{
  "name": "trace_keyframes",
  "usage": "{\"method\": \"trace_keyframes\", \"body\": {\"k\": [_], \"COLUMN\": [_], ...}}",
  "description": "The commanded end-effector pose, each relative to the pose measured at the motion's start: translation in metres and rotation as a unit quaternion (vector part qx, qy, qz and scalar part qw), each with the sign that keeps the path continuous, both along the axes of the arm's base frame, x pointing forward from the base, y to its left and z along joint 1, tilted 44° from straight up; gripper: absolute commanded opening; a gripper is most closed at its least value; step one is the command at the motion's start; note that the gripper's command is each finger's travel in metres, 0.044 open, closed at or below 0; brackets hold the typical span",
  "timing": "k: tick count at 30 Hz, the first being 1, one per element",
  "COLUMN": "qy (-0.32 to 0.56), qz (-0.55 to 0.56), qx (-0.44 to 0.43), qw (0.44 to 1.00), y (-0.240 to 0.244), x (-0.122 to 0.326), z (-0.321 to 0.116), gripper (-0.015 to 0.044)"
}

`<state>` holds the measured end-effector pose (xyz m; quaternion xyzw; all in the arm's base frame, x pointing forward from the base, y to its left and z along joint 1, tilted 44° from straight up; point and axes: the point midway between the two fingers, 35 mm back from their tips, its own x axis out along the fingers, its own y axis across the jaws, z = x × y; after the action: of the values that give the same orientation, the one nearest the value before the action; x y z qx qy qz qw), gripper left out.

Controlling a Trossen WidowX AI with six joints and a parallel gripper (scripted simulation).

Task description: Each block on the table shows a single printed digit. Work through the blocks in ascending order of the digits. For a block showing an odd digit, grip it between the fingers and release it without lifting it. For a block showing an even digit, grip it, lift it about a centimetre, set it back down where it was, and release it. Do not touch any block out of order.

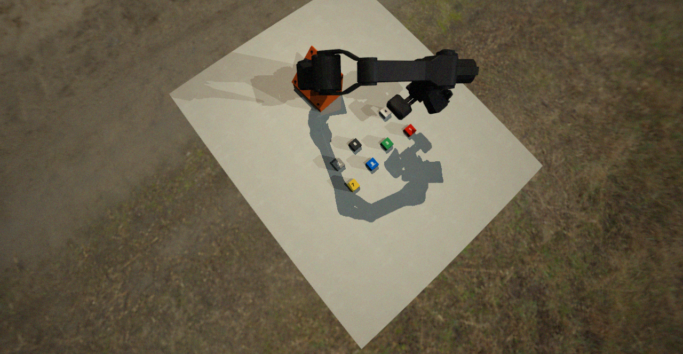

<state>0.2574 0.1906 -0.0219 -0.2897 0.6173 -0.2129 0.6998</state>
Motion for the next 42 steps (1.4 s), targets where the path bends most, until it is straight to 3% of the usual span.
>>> {"method": "trace_keyframes", "body": {"k": [1,4,25,33,42], "qy": [0.000,-0.001,-0.001,0.000,0.000], "qz": [-0.003,-0.003,-0.003,-0.003,-0.003], "qx": [-0.003,-0.004,-0.004,-0.007,-0.007], "qw": [1.000,1.000,1.000,1.000,1.000], "y": [0.002,0.002,0.001,-0.063,-0.064], "x": [0.045,0.062,0.062,0.039,0.038], "z": [0.000,0.001,0.002,0.054,0.055], "gripper": [0.0400,0.0400,0.0400,0.0400,0.0400]}}
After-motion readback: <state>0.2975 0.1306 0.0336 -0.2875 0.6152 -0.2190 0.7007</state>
